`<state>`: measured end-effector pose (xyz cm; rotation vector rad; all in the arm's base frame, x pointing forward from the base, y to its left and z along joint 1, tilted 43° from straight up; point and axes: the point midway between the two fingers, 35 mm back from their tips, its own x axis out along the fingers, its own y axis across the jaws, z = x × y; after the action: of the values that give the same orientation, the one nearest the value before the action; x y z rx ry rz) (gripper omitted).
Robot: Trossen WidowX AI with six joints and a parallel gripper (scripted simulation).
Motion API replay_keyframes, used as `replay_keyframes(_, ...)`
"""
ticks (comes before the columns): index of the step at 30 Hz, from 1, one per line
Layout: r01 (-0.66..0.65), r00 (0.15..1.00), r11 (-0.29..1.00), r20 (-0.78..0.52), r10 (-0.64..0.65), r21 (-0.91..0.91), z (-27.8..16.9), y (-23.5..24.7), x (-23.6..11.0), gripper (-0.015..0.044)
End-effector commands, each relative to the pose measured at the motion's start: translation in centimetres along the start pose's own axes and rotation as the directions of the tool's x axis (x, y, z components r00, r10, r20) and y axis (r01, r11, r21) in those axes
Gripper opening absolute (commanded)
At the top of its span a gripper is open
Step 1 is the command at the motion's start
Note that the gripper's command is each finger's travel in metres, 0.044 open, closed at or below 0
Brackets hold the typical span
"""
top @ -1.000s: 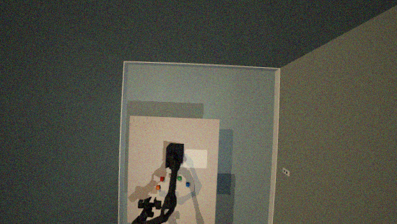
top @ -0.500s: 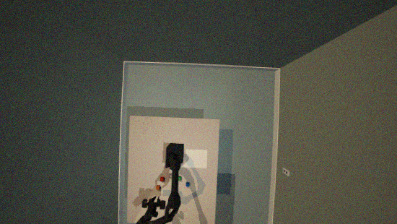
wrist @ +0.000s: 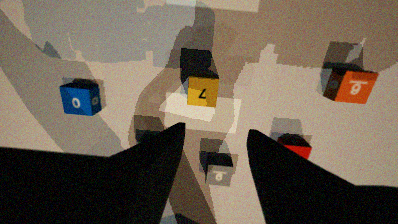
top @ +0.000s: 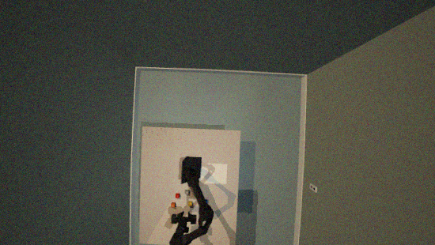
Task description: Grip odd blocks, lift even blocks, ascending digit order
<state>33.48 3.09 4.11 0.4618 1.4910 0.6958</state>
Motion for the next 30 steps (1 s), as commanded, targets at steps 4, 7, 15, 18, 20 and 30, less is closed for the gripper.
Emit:
replay_keyframes(4, -0.016, 1.000, 1.000, -0.020, 0.016, 0.004, -0.8, 0.6, 6.4, 0.0356)
replay_keyframes(7, -0.015, 1.000, 1.000, -0.020, 0.016, 0.005, -0.8, 0.6, 6.4, 0.0400)
replay_keyframes(15, -0.014, 1.000, 1.000, -0.021, 0.014, 0.006, -0.8, 0.6, 7.5, 0.0400)
replay_keyframes(18, -0.014, 1.000, 1.000, -0.022, 0.014, 0.006, -0.8, 0.6, 8.0, 0.0400)
replay_keyframes(20, -0.014, 1.000, 1.000, -0.021, 0.014, 0.006, -0.8, 0.6, 8.3, 0.0400)
replay_keyframes(30, -0.017, 1.000, 1.000, -0.020, 0.017, 0.005, -0.8, 0.7, 9.8, 0.0400)
